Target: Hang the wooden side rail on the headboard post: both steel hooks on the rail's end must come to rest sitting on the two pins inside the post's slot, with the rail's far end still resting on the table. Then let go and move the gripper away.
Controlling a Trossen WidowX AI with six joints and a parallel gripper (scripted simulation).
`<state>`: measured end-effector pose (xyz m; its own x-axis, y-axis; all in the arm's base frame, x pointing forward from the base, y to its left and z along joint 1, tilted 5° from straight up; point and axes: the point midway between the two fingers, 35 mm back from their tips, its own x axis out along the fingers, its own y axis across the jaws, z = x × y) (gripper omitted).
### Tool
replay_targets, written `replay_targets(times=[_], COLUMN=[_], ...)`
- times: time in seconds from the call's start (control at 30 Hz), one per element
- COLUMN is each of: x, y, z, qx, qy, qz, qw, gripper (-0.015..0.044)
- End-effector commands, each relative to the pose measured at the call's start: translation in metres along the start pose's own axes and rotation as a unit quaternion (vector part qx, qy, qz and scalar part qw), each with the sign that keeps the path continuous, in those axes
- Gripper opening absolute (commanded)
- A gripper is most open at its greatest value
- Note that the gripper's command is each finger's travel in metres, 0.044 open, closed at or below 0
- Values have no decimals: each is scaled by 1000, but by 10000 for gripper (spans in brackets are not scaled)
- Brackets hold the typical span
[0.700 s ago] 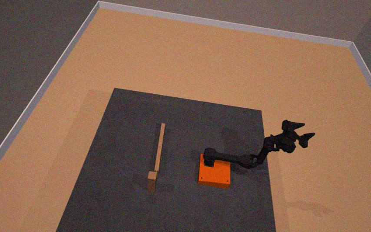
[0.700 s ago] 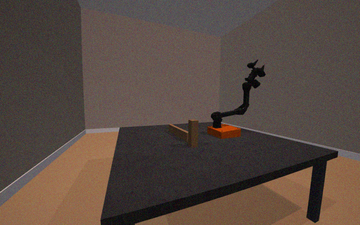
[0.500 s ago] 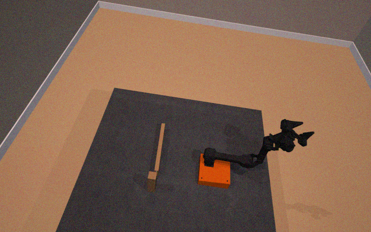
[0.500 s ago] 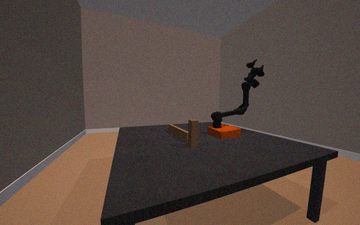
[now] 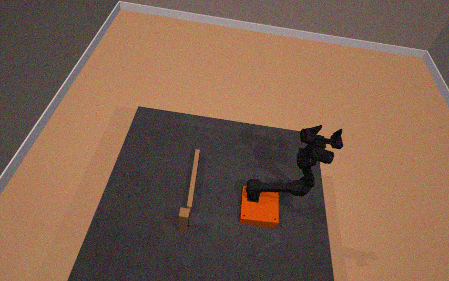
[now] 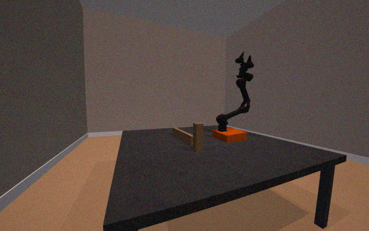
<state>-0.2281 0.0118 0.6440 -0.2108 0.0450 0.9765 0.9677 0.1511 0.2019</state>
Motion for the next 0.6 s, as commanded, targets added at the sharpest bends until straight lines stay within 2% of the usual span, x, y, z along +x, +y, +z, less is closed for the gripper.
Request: replay_targets(times=[0.0,0.33,0.57], x=[-3,-30,-58], y=[46,161,224], z=[-11,-30,-35], qx=[39,139,196], qy=[6,39,63], qz=[42,150,211], qw=[998,978,956], gripper=[440,440,440])
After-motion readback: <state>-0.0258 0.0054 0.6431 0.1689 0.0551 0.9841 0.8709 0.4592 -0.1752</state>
